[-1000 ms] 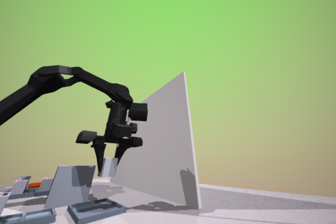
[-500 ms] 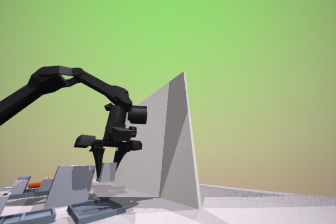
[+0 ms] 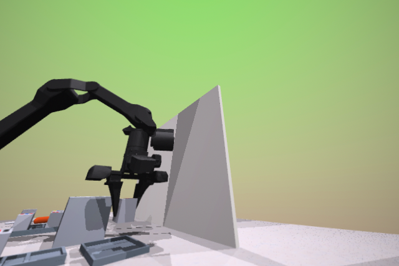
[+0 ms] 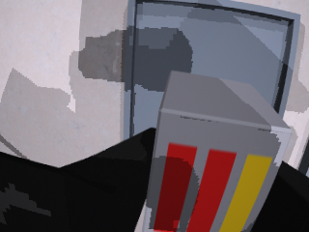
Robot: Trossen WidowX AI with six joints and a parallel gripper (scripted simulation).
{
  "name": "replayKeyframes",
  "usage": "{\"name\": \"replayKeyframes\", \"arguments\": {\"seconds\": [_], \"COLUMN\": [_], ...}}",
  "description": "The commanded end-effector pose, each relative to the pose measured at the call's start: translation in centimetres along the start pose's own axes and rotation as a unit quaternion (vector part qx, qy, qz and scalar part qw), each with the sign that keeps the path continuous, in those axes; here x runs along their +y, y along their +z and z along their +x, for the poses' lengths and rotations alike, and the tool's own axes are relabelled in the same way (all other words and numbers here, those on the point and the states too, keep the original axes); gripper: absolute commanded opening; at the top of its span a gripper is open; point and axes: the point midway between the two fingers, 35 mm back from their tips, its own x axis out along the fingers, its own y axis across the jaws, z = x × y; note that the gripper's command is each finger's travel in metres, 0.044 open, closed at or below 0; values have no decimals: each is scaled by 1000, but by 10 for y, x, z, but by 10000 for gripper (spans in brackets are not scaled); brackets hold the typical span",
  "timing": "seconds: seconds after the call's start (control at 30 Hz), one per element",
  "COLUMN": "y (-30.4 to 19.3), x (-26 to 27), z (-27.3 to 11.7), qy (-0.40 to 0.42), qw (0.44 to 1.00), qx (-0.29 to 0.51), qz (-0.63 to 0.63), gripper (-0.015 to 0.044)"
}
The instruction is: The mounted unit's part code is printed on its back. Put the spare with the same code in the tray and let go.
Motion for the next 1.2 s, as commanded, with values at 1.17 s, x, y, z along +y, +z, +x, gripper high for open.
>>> {"name": "replayKeyframes", "arguments": {"seconds": [1.17], "y": [-3], "x": [-5], "z": [29], "qy": [1], "qw": [1000], "qx": [1], "qz": [2], "gripper": [0]}}
